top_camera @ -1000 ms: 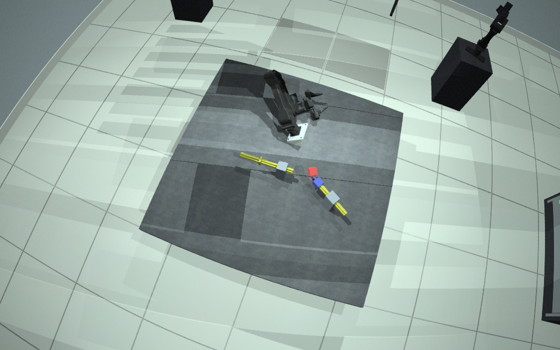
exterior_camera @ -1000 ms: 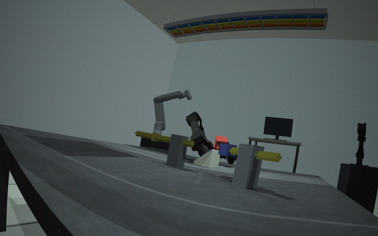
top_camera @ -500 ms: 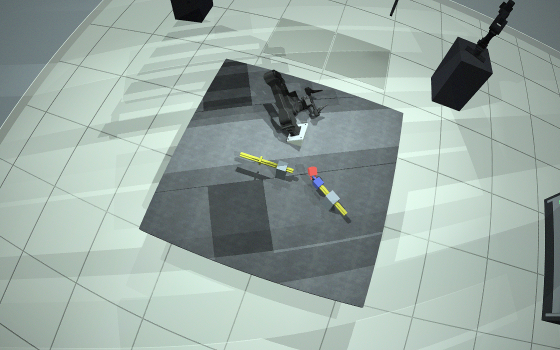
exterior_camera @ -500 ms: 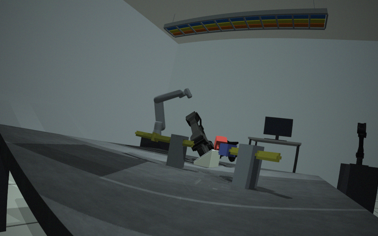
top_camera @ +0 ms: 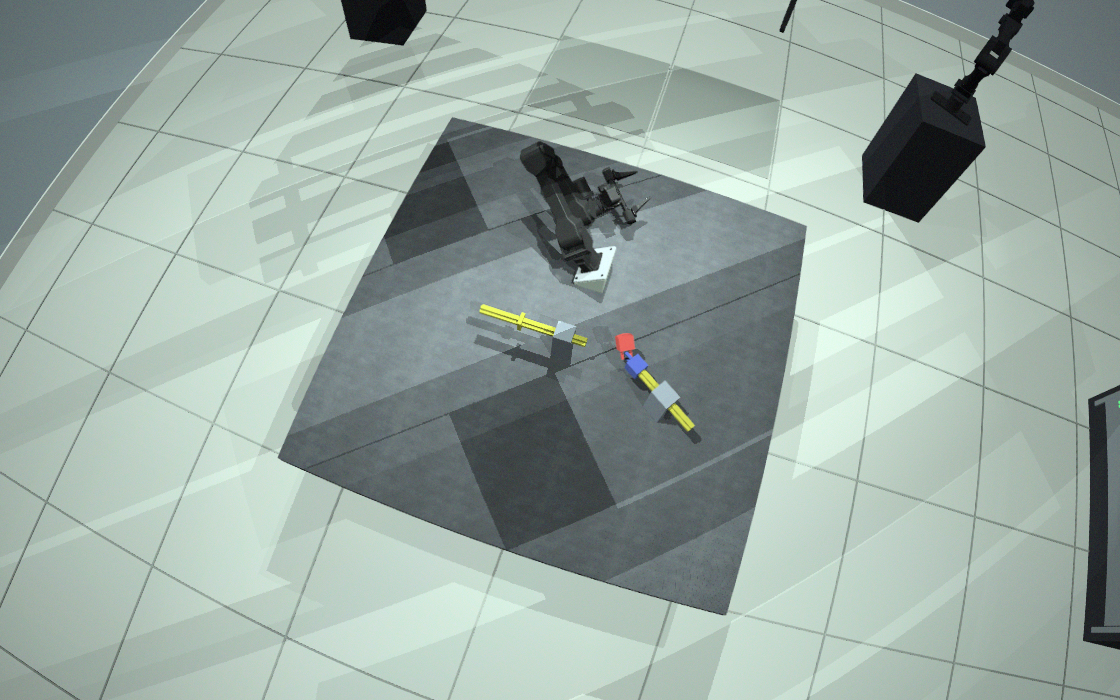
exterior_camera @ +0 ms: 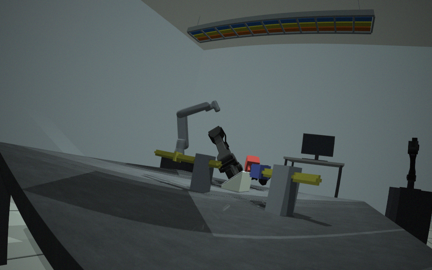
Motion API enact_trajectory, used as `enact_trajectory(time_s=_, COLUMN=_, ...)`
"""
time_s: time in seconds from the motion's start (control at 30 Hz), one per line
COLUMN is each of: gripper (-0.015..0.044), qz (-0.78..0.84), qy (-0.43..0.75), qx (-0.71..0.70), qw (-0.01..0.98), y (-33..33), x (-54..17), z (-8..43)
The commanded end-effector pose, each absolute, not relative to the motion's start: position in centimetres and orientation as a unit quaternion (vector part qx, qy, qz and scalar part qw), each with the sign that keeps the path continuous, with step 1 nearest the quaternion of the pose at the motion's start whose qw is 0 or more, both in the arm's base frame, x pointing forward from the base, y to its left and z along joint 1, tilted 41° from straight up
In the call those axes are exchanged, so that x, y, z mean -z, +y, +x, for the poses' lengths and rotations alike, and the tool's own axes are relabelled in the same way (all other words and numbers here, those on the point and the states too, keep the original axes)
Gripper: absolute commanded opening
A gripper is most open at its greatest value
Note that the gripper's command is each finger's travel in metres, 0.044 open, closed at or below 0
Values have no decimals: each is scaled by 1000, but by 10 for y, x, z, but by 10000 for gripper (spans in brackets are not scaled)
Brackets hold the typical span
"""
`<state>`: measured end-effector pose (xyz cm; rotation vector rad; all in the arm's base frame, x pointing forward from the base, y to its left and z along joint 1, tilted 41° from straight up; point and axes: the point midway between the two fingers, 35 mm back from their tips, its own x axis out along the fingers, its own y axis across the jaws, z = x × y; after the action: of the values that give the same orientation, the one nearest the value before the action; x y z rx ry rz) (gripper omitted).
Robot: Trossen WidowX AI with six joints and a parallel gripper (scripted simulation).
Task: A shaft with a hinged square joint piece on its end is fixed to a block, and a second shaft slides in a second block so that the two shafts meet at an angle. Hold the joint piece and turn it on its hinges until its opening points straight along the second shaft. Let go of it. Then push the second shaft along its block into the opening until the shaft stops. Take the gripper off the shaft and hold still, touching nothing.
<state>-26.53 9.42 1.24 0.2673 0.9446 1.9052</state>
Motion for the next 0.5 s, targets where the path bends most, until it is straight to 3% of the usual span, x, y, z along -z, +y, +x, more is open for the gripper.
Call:
enact_trajectory(time_s=0.0, gripper=440, qz=94, qy=389, qx=-798, qw=451, y=81, x=-17, z=-282)
enact_trajectory(time_s=0.47, gripper=440, qz=48, qy=391, qx=-850, qw=350, y=28, x=-40, z=-329)
